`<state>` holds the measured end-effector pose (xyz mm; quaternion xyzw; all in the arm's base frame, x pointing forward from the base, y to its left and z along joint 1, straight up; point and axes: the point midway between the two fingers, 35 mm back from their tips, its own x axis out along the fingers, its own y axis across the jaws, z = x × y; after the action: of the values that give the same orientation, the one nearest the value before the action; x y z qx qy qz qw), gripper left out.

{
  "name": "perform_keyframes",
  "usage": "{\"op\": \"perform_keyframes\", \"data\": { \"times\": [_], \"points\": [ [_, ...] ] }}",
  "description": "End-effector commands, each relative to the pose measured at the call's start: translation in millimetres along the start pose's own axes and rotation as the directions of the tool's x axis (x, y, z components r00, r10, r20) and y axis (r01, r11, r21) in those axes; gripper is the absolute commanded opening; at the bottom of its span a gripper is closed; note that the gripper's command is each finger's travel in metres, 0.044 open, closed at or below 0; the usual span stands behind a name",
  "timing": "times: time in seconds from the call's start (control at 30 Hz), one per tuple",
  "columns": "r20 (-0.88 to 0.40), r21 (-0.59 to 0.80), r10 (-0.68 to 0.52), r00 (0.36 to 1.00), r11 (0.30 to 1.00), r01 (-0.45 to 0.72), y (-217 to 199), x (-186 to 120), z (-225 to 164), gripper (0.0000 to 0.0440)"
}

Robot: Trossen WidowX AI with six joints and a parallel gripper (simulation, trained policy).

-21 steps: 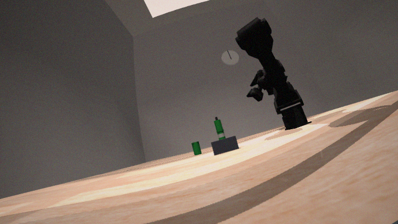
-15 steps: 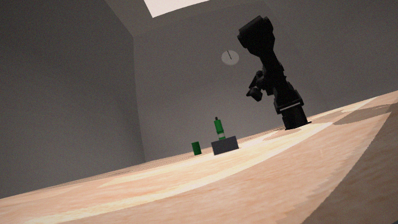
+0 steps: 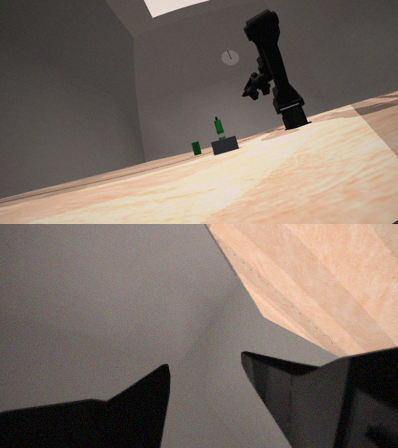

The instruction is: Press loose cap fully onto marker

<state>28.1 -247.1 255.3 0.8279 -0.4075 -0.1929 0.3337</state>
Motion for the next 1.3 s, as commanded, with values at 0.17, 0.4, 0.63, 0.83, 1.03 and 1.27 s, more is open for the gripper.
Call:
{"op": "perform_keyframes", "data": {
  "times": [0.17,0.4,0.63,0.83,1.03,1.27],
  "points": [
    [0.002,0.010,-0.075,0.997,0.997,0.075,1,13,-6,0.0284],
    [0.001,0.019,-0.146,0.989,0.989,0.146,0,25,-12,0.0297],
    [0.001,0.026,-0.218,0.976,0.976,0.218,-2,37,-18,0.0308],
    [0.003,0.030,-0.281,0.960,0.959,0.281,-6,47,-22,0.0316],
    [0.006,0.033,-0.345,0.938,0.938,0.345,-11,57,-27,0.0322],
    [0.013,0.035,-0.420,0.908,0.907,0.419,-18,69,-31,0.0327]
  ]
}}
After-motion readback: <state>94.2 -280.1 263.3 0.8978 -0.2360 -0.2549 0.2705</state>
